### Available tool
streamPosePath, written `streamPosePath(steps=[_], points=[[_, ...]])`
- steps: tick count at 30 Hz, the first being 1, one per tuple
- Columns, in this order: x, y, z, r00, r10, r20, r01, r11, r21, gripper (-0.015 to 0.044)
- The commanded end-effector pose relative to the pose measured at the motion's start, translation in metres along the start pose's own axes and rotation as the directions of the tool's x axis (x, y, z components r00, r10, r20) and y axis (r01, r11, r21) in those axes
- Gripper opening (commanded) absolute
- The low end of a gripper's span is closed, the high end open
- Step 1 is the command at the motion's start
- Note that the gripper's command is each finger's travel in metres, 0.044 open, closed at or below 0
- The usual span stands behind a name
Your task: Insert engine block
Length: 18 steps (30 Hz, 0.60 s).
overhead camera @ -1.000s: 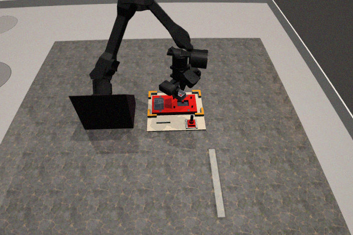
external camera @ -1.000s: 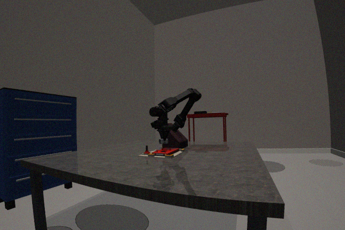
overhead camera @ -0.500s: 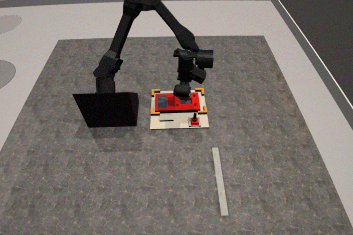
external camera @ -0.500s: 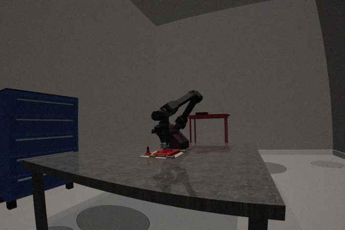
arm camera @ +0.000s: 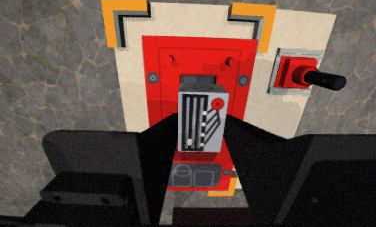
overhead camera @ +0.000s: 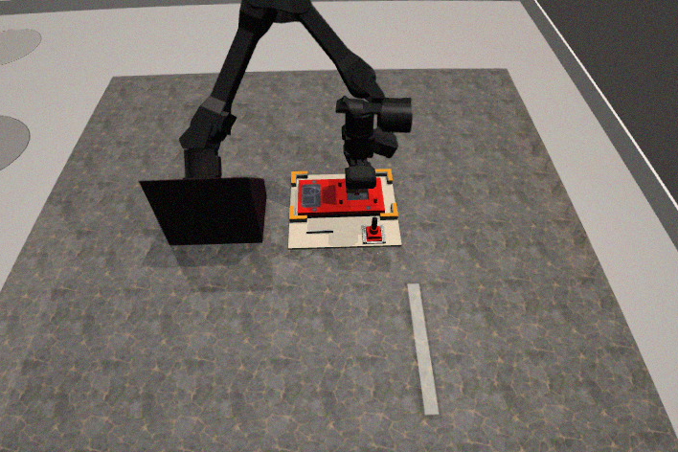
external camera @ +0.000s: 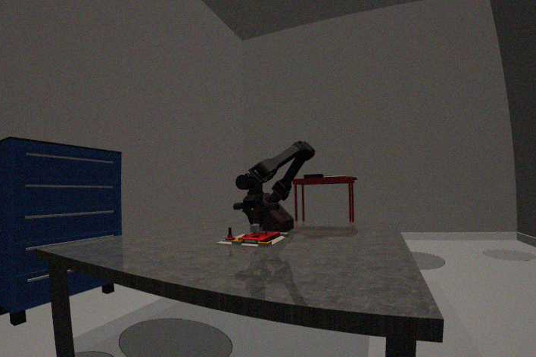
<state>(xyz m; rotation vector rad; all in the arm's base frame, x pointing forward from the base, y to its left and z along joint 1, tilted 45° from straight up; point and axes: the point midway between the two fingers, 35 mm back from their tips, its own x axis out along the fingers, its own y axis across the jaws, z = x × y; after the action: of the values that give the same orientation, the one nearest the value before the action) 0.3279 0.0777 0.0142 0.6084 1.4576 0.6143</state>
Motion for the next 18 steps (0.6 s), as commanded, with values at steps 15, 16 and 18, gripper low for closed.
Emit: streamPosePath(steps=[15, 16, 18], points=[[-0.0002, 0.0009, 0.0014, 1.0, 0.004, 0.004, -0.004, 1.0, -0.028, 0.0159], [-0.0002, 0.0009, 0.0014, 1.0, 0.004, 0.004, -0.004, 0.999, -0.041, 0.0159], [-0.0002, 0.0008, 0.0014, 1.0, 0.004, 0.004, -0.004, 0.998, -0.06, 0.0159]])
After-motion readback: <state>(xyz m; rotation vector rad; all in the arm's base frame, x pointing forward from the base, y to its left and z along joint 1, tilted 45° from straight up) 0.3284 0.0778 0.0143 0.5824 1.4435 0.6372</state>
